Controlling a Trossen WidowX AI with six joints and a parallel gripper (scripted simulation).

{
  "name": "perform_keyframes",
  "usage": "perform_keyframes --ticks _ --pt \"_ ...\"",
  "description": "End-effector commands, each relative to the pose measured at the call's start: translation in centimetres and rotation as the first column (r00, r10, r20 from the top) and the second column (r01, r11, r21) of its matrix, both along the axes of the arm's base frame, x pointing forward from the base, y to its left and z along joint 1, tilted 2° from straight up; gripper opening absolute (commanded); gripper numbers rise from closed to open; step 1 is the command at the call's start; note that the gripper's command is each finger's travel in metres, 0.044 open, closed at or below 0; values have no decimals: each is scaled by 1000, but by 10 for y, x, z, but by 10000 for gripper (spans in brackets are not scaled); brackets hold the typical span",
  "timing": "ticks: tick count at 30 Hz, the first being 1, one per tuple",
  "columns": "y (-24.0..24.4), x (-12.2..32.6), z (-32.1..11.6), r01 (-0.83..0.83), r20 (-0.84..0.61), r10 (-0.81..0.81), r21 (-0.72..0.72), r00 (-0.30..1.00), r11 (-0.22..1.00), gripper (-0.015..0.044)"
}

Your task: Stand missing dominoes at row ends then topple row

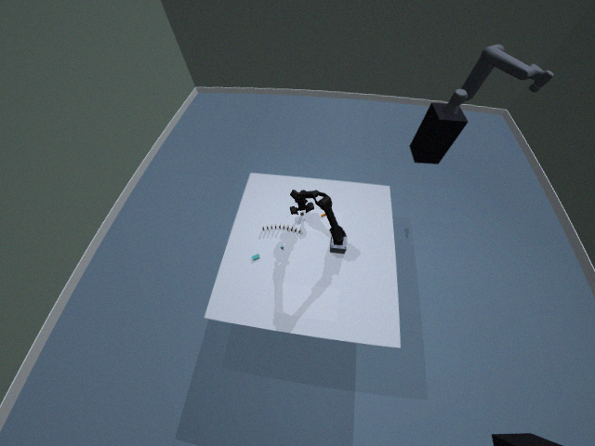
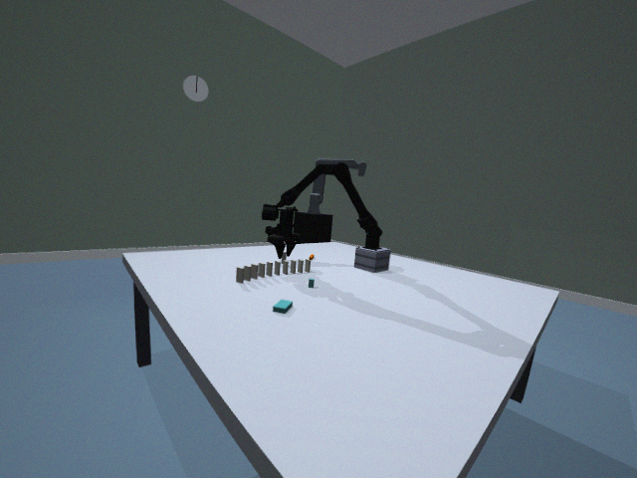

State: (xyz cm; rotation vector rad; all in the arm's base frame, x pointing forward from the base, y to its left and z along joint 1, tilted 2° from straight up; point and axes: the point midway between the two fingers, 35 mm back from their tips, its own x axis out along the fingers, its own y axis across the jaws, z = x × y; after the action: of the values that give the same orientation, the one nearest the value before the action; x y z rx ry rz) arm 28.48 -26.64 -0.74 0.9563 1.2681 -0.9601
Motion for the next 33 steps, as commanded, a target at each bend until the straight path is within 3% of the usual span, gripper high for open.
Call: perform_keyframes --ticks 1,5,16,25,33 --pt "0 0 -1 6 -2 -6 0 1000 1000 204" --pt "0 0 -1 6 -2 -6 0 1000 1000 107" --pt "0 0 1 6 -2 -6 0 1000 1000 107" --pt "4 -5 125 1 0 -1 0 1000 1000 107" --pt "9 -7 135 -15 -1 15 0 1000 1000 107"
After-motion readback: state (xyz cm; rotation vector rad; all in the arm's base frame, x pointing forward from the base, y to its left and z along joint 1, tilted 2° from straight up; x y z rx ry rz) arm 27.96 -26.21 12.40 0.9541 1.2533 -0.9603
